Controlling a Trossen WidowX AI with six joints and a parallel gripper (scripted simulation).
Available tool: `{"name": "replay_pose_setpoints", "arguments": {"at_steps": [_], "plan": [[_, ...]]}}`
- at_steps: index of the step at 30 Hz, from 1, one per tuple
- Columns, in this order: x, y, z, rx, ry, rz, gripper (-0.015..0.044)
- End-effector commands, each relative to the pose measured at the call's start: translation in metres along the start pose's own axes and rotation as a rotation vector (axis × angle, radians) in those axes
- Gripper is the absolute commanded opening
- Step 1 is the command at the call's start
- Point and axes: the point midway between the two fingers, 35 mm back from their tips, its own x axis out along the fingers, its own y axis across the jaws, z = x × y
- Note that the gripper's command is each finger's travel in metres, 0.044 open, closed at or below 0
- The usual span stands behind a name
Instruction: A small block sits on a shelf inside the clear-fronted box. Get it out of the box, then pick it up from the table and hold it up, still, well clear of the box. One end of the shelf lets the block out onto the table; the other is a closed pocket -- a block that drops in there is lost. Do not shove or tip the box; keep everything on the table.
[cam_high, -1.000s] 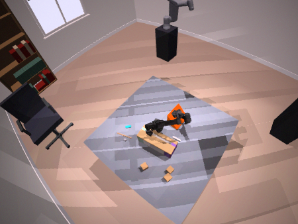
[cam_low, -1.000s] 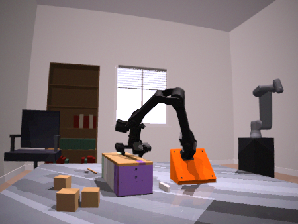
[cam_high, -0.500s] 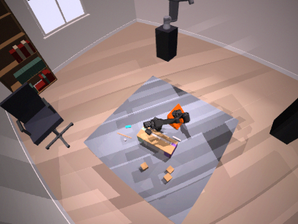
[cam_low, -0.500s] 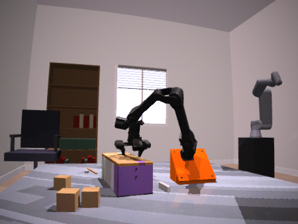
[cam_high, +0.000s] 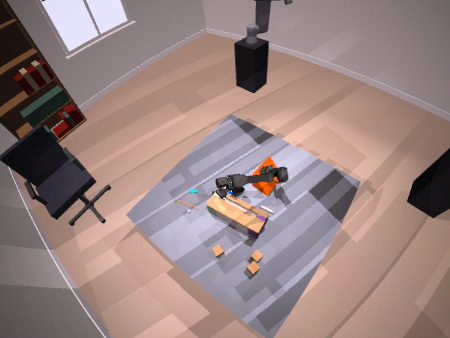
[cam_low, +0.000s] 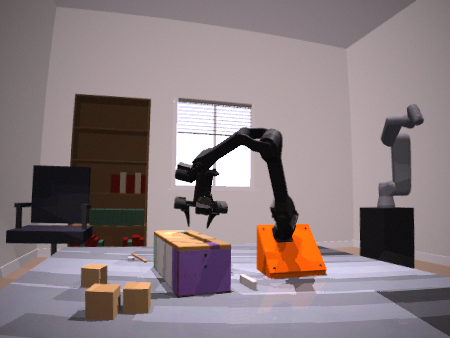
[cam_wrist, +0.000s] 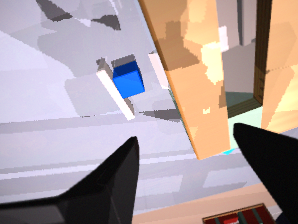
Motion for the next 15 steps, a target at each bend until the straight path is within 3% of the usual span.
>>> {"name": "replay_pose_setpoints", "arguments": {"at_steps": [1, 6, 15], "plan": [[0.0, 0.003, -0.005, 0.349, -0.037, -0.011, 0.0285], [-0.002, -0.001, -0.016, 0.859, -0.084, -0.046, 0.0285], [-0.001, 0.01, -0.022, 1.838, -0.214, 0.064, 0.0285]]}}
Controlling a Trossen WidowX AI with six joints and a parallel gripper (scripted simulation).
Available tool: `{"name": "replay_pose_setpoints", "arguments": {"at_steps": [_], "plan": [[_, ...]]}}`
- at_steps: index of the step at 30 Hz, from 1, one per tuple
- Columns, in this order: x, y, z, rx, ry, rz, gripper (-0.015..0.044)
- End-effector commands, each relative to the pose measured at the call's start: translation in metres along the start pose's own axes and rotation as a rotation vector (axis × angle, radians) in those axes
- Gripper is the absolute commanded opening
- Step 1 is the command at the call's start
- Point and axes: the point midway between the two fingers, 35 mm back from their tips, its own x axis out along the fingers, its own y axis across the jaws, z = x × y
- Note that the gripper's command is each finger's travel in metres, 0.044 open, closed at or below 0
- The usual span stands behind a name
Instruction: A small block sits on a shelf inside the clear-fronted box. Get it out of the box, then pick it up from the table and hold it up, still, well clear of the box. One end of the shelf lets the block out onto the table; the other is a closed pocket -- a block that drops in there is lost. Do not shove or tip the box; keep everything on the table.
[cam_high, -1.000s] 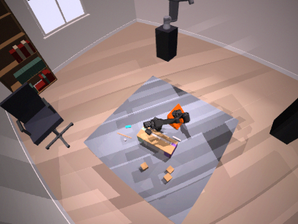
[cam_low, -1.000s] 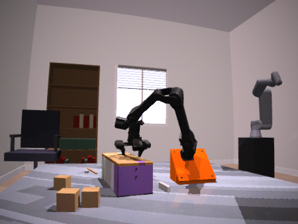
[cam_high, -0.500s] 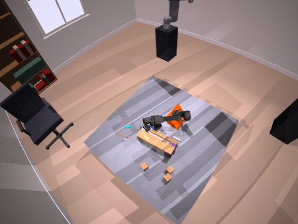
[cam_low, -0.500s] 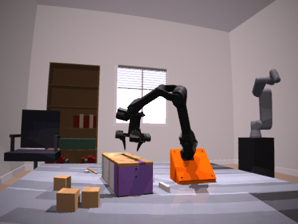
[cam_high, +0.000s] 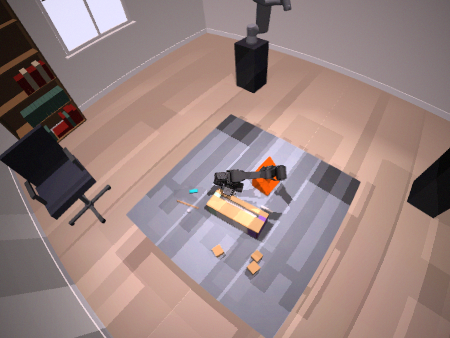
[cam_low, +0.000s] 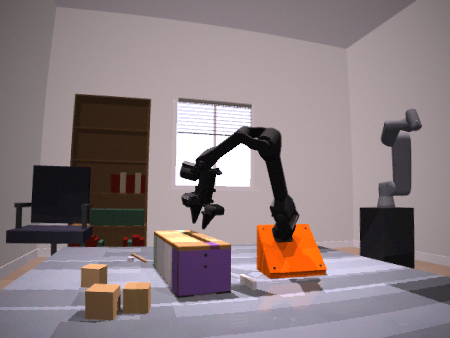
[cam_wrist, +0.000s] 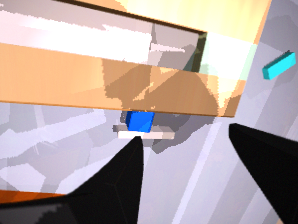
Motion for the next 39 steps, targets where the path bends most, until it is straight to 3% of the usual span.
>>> {"name": "replay_pose_setpoints", "arguments": {"at_steps": [1, 21, 39], "plan": [[-0.002, -0.005, -0.011, 0.936, -0.072, 0.086, 0.0285], [-0.006, -0.003, -0.027, 2.318, -0.002, 0.353, 0.0285], [-0.011, -0.003, -0.036, 3.433, 0.353, 0.631, 0.0285]]}}
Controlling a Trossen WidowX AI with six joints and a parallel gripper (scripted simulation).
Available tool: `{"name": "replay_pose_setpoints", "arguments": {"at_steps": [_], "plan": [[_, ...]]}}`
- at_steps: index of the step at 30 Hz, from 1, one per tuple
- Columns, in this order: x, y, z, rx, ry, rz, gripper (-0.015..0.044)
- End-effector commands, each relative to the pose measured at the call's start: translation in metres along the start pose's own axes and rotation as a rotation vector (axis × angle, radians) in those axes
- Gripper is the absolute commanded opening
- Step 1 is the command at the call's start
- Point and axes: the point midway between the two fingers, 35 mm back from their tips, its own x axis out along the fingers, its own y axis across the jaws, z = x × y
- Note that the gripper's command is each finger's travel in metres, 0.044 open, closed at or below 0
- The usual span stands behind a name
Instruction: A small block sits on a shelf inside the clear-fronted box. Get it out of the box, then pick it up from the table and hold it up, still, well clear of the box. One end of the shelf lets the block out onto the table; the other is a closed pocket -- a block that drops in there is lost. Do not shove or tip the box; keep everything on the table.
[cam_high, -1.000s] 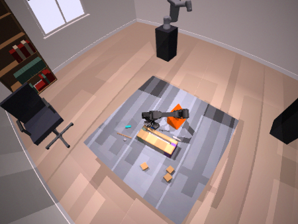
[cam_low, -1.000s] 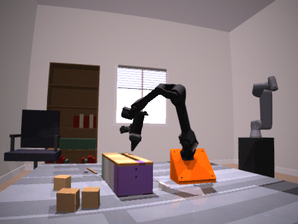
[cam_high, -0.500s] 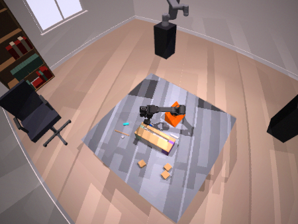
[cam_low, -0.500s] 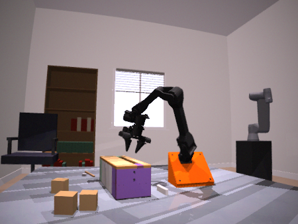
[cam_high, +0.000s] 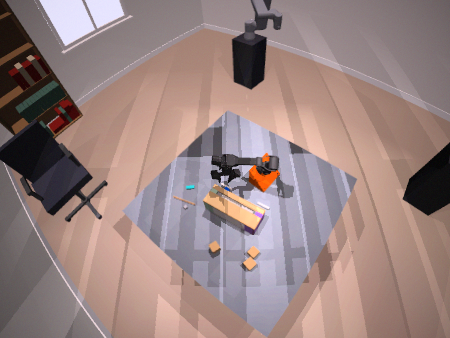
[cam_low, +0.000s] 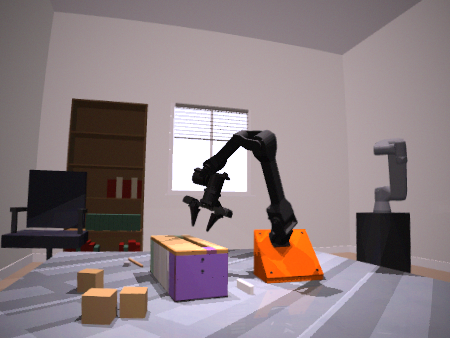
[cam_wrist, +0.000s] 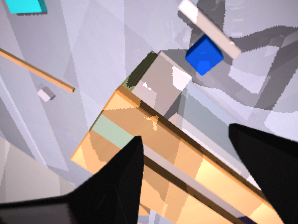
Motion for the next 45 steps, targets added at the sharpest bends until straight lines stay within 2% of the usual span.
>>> {"name": "replay_pose_setpoints", "arguments": {"at_steps": [1, 16, 18, 22, 24, 45], "plan": [[-0.007, -0.004, 0.006, 0.82, 0.11, -0.013, 0.0285], [-0.007, -0.004, 0.006, 0.82, 0.11, -0.013, 0.0285], [0.004, -0.005, 0.008, 0.82, 0.109, -0.012, 0.0285], [0.063, -0.021, 0.016, 0.82, 0.11, -0.012, 0.0285], [0.081, -0.031, 0.017, 0.82, 0.113, -0.015, 0.0285], [0.107, -0.036, 0.024, 0.82, 0.112, -0.015, 0.0285]]}}
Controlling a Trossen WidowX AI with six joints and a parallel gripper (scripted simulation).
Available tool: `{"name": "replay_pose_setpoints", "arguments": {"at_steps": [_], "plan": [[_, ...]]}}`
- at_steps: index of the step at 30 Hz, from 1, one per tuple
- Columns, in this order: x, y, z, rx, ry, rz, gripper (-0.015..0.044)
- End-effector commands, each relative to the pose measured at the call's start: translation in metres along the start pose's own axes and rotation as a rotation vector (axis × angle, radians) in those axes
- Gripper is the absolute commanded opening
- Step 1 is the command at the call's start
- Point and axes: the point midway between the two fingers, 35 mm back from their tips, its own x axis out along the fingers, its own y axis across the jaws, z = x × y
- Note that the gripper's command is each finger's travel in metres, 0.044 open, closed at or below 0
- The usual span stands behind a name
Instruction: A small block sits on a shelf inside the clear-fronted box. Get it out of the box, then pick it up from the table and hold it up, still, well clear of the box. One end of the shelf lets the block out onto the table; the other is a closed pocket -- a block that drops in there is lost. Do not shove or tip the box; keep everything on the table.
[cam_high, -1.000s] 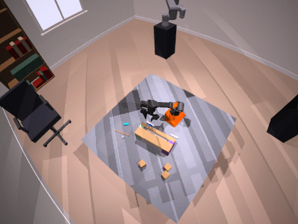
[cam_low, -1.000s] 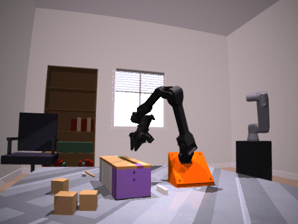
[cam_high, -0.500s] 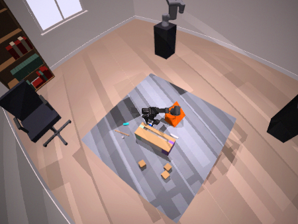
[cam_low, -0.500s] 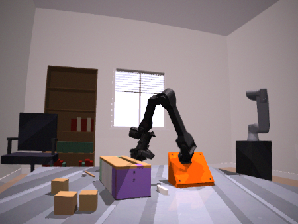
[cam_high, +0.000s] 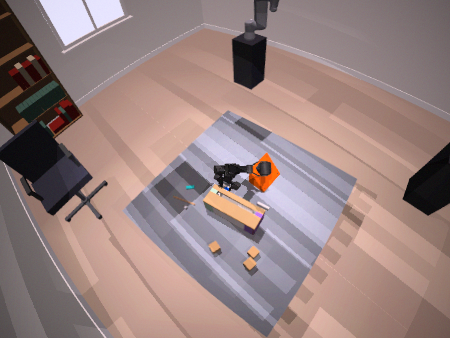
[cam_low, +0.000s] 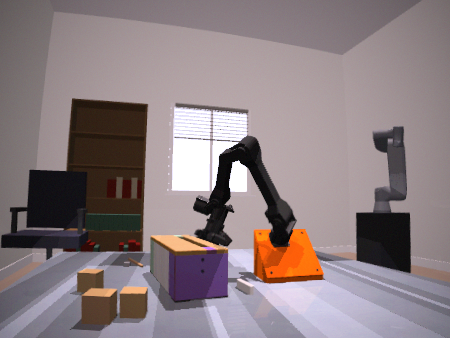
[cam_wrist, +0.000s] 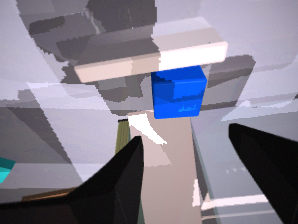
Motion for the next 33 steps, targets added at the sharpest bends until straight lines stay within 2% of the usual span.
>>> {"name": "replay_pose_setpoints", "arguments": {"at_steps": [1, 24, 31, 33], "plan": [[0.006, 0.0, 0.002, 0.005, 0.002, -0.003, 0.0285], [0.036, -0.001, 0.018, 0.005, 0.003, -0.007, 0.0285], [0.036, -0.001, 0.018, 0.005, 0.003, -0.007, 0.0101], [0.036, -0.001, 0.018, 0.005, 0.003, -0.007, 0.0088]]}}
